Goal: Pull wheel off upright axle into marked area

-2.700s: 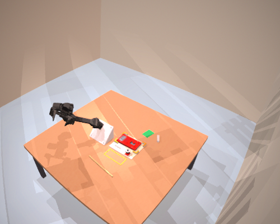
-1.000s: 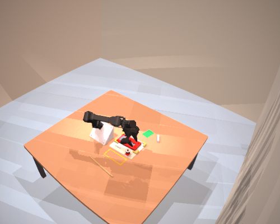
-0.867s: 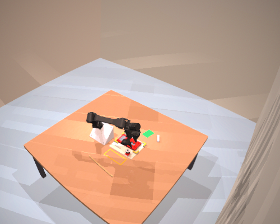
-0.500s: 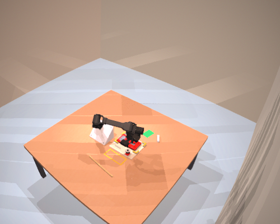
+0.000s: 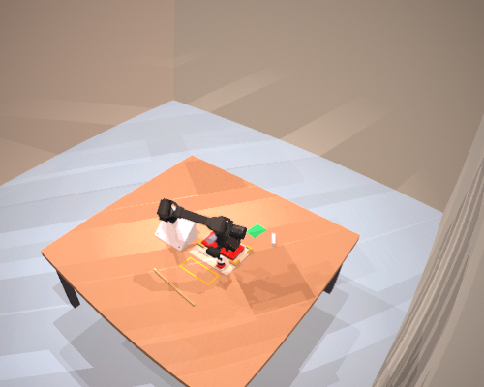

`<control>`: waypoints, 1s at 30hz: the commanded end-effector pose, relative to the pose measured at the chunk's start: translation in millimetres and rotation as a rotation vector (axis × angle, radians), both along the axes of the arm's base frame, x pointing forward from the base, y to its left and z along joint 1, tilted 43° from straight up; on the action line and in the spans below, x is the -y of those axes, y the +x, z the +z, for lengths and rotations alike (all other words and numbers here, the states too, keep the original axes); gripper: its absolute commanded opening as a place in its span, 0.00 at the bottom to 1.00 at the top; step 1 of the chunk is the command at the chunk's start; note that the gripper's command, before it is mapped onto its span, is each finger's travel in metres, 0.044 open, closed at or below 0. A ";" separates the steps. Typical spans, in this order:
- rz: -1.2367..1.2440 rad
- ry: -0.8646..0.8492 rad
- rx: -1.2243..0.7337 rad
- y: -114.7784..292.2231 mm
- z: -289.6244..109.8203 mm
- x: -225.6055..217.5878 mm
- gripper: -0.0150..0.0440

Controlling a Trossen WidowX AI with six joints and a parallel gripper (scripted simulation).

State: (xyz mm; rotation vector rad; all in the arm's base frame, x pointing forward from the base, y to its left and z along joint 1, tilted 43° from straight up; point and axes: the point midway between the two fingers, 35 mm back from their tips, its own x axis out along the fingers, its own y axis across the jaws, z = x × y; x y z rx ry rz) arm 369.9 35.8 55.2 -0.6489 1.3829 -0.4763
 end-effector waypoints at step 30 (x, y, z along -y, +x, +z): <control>-0.013 -0.008 -0.012 -0.8 -28.6 30.6 0.25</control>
